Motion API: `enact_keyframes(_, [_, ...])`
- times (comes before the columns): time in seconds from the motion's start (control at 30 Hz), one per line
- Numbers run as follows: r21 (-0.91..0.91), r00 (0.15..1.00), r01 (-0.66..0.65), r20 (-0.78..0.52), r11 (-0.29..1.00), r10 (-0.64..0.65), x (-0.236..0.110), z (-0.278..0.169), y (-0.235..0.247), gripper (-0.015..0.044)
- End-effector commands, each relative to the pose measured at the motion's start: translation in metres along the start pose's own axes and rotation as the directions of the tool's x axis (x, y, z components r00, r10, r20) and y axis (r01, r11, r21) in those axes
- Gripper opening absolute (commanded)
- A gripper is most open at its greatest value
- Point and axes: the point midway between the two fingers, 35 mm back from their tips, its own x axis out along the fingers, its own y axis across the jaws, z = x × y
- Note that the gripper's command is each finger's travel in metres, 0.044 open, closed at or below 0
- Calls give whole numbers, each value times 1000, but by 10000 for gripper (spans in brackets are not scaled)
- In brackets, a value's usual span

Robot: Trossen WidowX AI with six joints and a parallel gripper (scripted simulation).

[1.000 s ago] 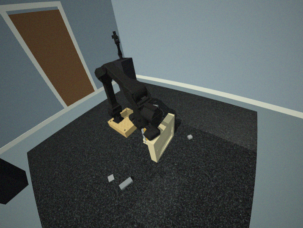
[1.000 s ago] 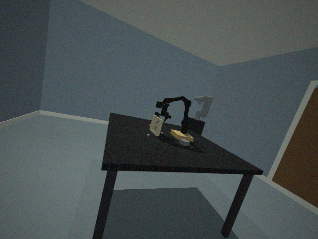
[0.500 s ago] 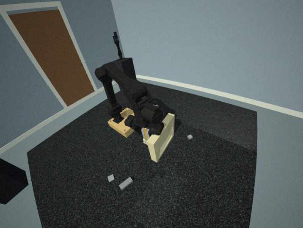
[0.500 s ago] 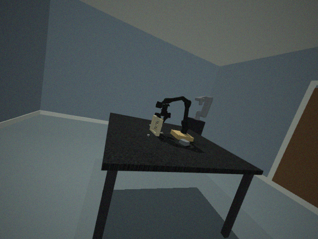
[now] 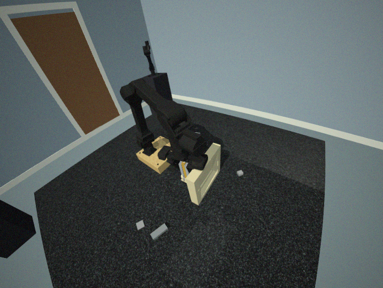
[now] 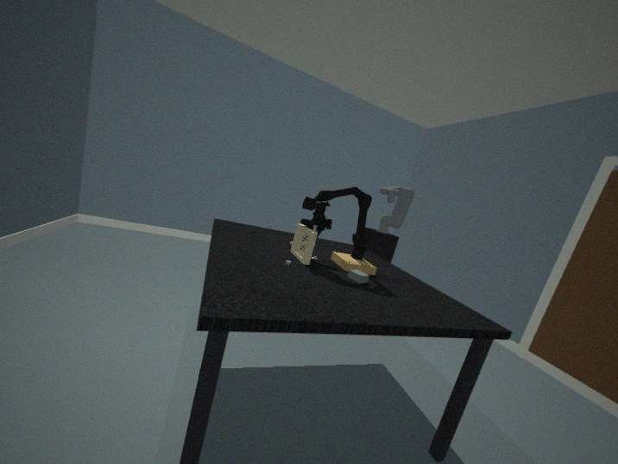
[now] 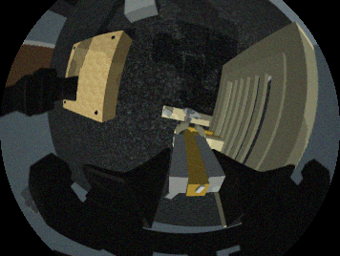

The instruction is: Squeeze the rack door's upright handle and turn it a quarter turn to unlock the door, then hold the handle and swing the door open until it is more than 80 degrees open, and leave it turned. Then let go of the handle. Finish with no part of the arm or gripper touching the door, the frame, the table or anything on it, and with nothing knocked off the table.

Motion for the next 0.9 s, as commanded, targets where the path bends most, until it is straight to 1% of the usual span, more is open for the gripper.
enact_keyframes(0.0, [-4,1000,2,3,1000,-2,0,0,-1,189])
enact_keyframes(0.8, [-4,1000,2,3,1000,-2,0,0,-1,29])
enact_keyframes(0.87, [-4,1000,2,3,1000,-2,0,0,-1,24])
